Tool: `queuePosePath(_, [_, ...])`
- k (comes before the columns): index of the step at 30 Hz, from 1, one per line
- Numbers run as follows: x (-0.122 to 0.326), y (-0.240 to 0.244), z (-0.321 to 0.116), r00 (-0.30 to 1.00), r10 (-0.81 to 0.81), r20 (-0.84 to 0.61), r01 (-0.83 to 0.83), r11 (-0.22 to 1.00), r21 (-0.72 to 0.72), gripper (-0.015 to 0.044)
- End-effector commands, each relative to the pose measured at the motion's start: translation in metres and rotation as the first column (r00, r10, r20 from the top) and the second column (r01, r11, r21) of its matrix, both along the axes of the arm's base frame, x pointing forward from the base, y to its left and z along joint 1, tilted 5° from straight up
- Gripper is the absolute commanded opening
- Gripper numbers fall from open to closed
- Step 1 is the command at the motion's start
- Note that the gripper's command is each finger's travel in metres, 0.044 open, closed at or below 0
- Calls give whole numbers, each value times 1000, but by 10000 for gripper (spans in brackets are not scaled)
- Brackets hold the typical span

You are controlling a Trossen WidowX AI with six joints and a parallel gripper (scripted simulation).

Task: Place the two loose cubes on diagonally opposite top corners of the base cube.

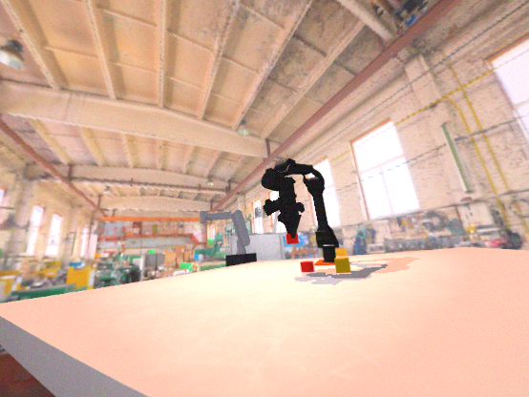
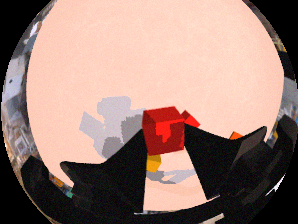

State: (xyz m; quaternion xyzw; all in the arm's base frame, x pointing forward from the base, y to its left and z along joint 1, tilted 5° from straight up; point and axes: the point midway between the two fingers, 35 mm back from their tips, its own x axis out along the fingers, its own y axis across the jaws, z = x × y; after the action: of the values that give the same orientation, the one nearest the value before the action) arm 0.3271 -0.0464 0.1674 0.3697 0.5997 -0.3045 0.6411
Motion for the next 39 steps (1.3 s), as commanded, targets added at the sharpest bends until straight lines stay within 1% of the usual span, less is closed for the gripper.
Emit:
queuePosePath(1, [-1, 10, -2, 1000, 18, 1, -18, 1000, -5, 105])
queuePosePath(20, [-11, 68, -12, 990, 141, 7, -141, 990, -11, 105])
queuePosePath(39, [-31, 122, -24, 965, 261, 13, -261, 965, -16, 105])
